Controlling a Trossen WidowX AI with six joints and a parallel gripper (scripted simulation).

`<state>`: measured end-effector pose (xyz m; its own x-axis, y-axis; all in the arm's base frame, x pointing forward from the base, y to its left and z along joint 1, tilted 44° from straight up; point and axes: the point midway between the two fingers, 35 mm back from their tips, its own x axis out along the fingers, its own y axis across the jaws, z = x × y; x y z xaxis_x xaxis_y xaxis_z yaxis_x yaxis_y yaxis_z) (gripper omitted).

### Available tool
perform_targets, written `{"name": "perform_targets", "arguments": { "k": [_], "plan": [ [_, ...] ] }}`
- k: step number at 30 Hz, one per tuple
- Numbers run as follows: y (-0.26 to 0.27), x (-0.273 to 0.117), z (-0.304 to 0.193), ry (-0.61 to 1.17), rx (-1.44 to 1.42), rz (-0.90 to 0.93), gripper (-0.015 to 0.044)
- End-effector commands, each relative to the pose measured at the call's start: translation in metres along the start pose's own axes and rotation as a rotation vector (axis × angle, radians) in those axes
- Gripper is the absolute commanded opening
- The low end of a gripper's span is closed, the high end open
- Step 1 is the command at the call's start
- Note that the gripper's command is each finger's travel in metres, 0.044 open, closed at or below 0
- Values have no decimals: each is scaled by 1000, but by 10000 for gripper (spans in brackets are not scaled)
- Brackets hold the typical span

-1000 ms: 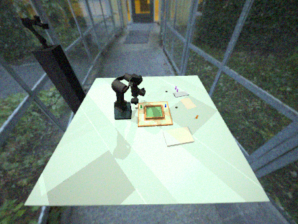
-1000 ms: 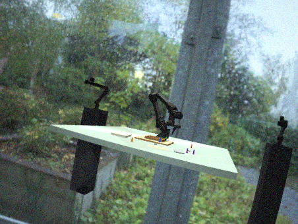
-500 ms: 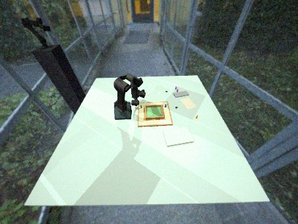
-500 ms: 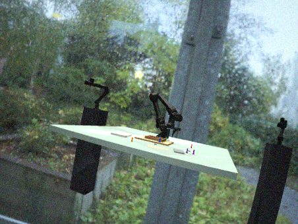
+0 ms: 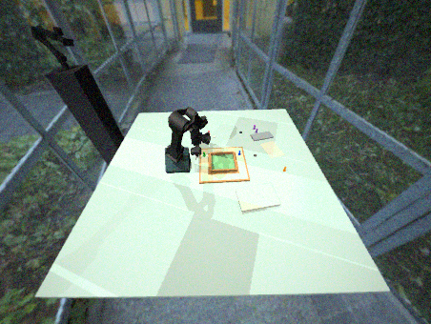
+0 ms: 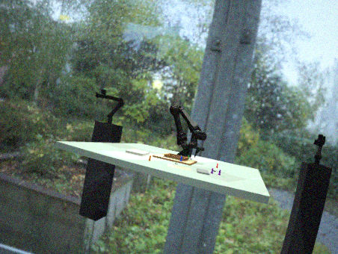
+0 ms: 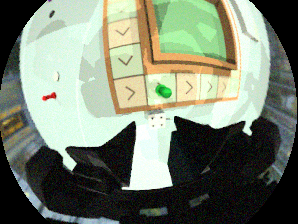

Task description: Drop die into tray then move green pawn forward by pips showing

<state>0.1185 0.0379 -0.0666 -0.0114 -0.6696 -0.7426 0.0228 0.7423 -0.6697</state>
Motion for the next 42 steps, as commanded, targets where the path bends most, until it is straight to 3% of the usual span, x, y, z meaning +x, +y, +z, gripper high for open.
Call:
{"name": "perform_targets", "arguments": {
  "k": [1,9,15,22,25,42],
  "plan": [
    [-3,9,-2,6,-7,-13,275],
    [-3,20,-3,6,-7,-14,275],
    [-3,20,-3,6,-7,-14,118],
    [-3,20,-3,6,-7,-14,71],
    [-2,16,-2,6,-7,-14,0],
    [1,-82,4,7,-9,-9,0]
  ]
}}
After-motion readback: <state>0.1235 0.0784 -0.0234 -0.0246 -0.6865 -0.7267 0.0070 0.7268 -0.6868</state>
